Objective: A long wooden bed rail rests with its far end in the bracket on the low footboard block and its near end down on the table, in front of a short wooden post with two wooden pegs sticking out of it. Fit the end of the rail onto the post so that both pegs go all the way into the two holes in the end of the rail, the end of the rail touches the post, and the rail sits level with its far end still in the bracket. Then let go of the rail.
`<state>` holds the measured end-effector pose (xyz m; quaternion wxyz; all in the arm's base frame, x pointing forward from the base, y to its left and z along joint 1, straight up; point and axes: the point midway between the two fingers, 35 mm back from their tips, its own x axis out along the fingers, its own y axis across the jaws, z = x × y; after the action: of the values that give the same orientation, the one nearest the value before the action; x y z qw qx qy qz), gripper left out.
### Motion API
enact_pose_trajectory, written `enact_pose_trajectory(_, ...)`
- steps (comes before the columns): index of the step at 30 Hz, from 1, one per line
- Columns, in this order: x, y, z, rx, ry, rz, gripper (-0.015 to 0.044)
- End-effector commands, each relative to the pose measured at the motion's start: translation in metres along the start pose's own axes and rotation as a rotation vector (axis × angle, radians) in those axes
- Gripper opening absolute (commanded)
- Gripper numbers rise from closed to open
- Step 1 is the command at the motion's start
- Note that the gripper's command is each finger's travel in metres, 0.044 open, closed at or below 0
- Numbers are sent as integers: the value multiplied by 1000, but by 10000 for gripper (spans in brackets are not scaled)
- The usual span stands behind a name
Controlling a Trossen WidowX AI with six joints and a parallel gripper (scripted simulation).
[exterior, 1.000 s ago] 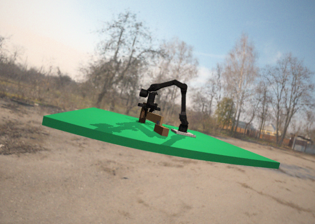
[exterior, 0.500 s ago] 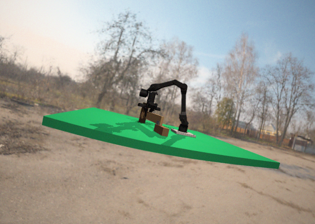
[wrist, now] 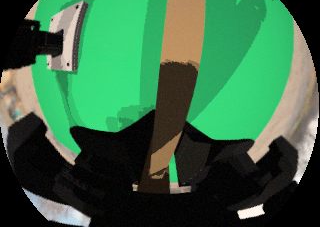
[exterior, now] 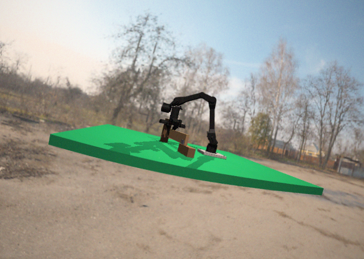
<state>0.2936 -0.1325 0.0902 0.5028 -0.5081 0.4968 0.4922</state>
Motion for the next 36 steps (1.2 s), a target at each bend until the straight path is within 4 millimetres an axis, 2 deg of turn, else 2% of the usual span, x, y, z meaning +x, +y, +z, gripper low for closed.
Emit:
enact_pose_trajectory(1, 0, -1, -3, 0, 3, -6, 0)
enact_pose_trajectory(36, -3, 0, -8, 0, 3, -6, 0)
